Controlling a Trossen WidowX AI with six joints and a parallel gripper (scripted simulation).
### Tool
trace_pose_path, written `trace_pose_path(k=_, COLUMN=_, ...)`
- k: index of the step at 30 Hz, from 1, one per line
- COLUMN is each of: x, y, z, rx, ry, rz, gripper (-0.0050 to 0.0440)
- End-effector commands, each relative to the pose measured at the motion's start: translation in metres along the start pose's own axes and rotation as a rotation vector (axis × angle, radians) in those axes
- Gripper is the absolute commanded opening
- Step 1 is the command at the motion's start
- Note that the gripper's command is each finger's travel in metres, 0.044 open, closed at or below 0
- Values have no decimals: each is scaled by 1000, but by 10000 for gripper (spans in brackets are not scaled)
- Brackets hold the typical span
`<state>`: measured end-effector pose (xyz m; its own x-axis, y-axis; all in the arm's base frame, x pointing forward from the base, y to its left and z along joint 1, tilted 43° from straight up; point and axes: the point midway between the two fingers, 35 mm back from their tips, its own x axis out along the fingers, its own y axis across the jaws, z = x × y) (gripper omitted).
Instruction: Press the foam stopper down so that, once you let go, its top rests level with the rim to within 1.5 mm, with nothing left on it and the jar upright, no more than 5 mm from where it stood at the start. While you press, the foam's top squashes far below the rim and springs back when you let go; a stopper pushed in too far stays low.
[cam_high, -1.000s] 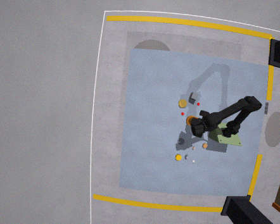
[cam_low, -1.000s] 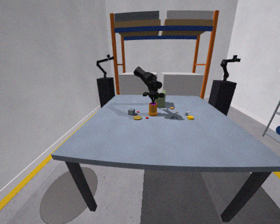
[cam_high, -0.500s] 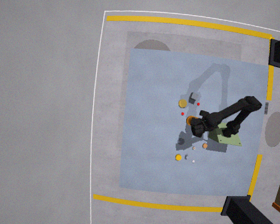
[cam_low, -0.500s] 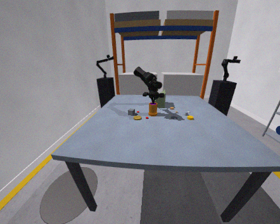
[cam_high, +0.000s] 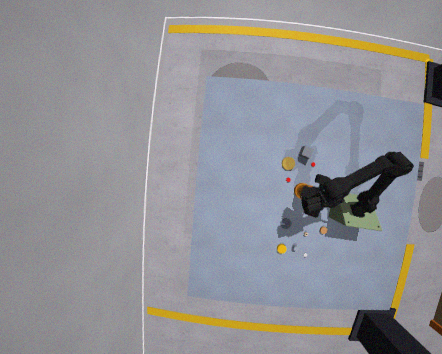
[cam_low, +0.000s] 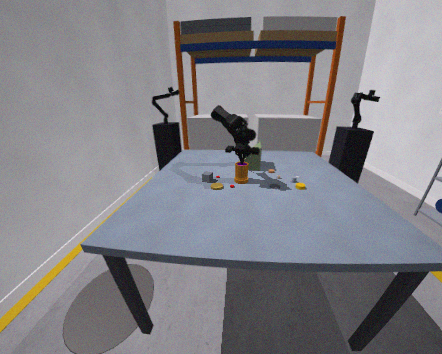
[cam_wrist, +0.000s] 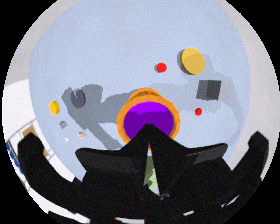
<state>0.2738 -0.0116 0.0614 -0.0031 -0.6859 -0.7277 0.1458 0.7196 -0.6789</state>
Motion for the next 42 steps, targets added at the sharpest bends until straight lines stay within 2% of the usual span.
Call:
trace_pose_path(k=1, x=3, y=-1, z=-2, rx=-3, ry=10, rz=-2, gripper=0)
trace_pose_path(k=42, x=7, y=-1, z=-2, rx=-3, ry=10, rz=-2, gripper=0)
